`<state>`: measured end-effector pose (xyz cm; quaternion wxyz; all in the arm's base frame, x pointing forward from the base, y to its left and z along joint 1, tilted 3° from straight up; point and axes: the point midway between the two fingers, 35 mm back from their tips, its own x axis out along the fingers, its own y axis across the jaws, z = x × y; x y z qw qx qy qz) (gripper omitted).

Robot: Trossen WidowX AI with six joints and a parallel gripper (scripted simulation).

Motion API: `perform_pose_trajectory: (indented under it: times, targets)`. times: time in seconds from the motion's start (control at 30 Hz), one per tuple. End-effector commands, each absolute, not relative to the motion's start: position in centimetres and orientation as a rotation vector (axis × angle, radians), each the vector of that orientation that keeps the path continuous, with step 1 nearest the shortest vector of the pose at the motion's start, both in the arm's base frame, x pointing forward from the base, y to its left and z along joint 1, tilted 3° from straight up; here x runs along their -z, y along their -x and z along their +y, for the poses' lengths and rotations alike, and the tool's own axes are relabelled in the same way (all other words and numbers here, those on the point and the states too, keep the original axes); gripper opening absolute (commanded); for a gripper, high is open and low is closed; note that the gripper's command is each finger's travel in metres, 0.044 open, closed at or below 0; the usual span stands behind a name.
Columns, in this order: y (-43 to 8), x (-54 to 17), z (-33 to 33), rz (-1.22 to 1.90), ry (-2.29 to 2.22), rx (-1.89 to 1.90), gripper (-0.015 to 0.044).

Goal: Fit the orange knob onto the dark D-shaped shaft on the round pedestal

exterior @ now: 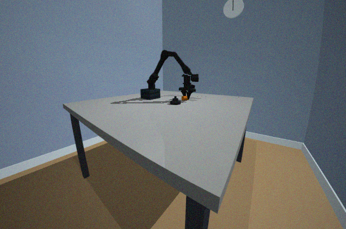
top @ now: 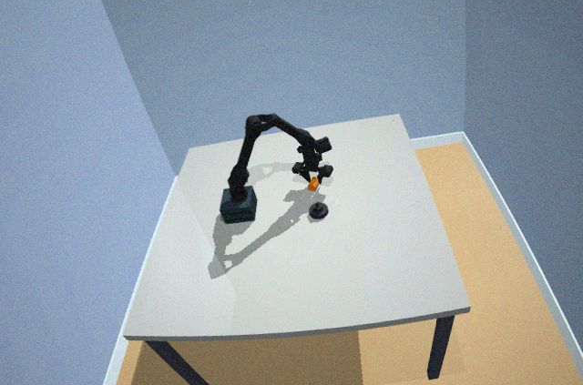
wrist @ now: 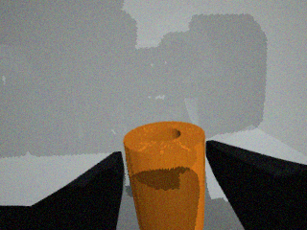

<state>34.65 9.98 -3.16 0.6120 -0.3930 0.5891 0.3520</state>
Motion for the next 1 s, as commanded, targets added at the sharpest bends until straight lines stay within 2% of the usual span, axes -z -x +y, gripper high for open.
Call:
perform_pose_trajectory:
  times: [0.0,0.27,0.97]
  targets:
    - [-34.7,3.2,10.1,1.356,0.906,-0.819,0.0233]
    - [-34.7,3.2,10.1,1.356,0.906,-0.819,0.018]
    - [-34.0,2.2,8.7,1.127,0.767,-0.9,0.0179]
